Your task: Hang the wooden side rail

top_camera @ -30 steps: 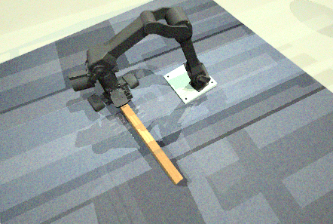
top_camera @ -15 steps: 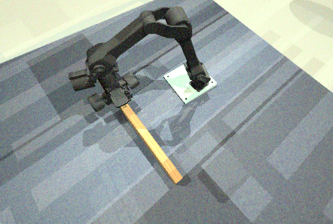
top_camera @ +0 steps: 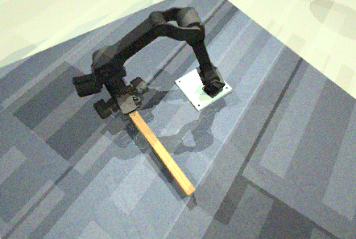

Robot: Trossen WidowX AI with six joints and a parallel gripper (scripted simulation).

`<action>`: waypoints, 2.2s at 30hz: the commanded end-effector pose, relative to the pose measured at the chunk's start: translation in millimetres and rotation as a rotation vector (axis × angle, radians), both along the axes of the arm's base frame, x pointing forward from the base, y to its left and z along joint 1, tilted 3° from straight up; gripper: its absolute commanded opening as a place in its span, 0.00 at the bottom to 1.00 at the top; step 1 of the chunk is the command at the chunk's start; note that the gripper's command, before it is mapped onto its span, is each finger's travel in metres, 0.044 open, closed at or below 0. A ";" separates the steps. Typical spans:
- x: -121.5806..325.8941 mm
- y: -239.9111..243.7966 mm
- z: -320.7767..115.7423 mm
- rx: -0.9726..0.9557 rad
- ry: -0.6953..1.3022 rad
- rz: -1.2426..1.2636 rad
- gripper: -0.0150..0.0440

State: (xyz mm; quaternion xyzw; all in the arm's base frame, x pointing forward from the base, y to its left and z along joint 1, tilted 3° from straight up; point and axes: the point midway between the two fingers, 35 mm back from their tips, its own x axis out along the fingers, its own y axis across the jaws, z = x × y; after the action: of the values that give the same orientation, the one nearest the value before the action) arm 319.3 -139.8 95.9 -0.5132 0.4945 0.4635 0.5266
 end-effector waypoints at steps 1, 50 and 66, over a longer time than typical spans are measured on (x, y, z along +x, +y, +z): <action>1.7 -1.3 3.1 -0.002 -0.007 0.007 0.25; 0.5 -6.3 3.0 -0.003 -0.007 0.007 0.25; 0.1 -7.9 3.4 -0.003 -0.007 0.007 0.25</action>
State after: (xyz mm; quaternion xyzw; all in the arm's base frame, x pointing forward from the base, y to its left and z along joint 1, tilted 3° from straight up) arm 318.4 -146.4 97.1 -0.5136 0.4945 0.4633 0.5264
